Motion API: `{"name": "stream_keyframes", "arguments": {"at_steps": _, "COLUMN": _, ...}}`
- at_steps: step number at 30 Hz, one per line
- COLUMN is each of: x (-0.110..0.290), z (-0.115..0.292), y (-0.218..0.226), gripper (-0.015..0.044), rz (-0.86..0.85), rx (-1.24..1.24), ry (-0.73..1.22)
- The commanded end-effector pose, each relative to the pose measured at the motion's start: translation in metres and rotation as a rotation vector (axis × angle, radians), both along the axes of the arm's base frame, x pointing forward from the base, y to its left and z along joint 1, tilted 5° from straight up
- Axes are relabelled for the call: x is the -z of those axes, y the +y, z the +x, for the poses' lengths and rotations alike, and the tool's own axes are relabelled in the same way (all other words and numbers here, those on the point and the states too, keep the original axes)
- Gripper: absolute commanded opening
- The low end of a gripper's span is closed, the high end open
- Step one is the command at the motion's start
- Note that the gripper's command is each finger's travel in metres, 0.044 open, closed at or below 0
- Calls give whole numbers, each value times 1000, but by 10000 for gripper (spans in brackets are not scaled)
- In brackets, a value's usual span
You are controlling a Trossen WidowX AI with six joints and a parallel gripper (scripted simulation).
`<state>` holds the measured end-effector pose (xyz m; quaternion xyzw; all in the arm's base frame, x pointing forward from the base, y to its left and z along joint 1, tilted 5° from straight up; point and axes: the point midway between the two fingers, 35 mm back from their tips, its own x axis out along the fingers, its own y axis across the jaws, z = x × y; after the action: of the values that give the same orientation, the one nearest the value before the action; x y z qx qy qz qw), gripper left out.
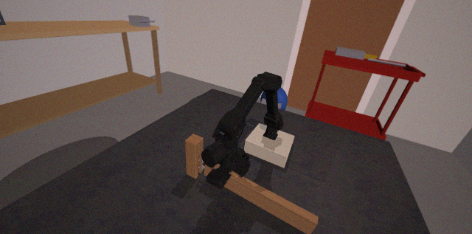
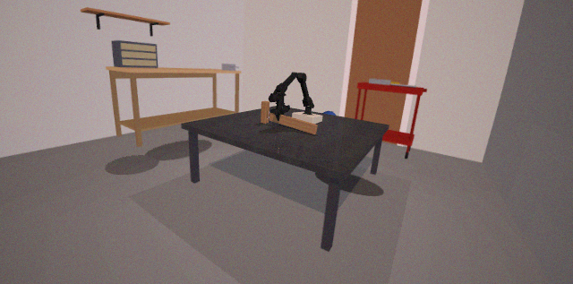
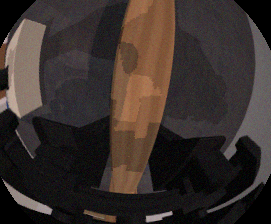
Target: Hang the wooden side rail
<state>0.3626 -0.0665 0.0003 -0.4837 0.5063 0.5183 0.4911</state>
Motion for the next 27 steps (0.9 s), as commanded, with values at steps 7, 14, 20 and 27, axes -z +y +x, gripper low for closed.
{"name": "stream_keyframes", "arguments": {"at_steps": 7, "x": -3, "z": 0, "y": -2, "gripper": 0, "rz": -3, "rx": -2, "ry": -6}}
{"name": "stream_keyframes", "arguments": {"at_steps": 14, "x": -3, "z": 1, "y": -3, "gripper": 0, "rz": -3, "rx": -2, "ry": -7}}
{"name": "stream_keyframes", "arguments": {"at_steps": 20, "x": -4, "z": 1, "y": -3, "gripper": 0, "rz": -3, "rx": -2, "ry": -7}}
{"name": "stream_keyframes", "arguments": {"at_steps": 27, "x": -3, "z": 2, "y": -4, "gripper": 0, "rz": -3, "rx": -2, "ry": -7}}
